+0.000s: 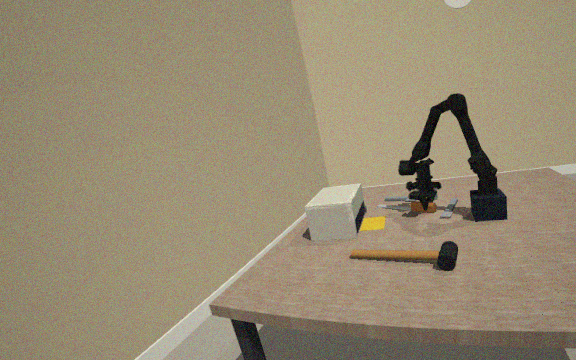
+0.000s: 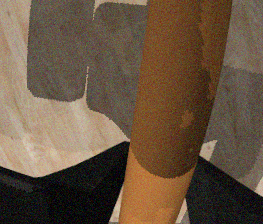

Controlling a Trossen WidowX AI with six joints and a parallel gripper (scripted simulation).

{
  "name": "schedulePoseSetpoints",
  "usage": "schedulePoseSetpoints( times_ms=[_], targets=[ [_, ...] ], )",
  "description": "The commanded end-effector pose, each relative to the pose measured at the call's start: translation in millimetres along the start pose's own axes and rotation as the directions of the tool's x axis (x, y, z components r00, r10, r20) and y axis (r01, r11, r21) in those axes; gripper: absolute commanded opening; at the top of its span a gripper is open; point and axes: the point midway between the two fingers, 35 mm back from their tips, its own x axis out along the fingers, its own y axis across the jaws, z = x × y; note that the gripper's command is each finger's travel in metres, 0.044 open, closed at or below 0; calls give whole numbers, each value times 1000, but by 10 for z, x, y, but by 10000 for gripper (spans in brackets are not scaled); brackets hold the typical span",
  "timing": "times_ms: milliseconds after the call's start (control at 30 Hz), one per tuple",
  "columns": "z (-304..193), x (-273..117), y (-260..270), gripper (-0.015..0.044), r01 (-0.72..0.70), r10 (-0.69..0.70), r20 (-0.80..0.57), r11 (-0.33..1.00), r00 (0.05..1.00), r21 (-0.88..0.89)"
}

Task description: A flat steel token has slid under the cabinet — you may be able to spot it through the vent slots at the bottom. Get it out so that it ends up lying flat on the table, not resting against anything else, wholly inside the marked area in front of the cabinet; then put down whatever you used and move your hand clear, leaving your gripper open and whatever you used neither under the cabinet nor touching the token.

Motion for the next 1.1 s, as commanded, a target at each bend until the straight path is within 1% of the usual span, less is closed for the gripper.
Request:
schedulePoseSetpoints(
  times_ms=[0, 1067],
  targets=[
    [-2, -5, 47, 0, 0, 0, 3, 1000, 1000, 2],
    [-69, -5, 368, 0, -2, 2, 2, 1000, 1000, 13]
  ],
)
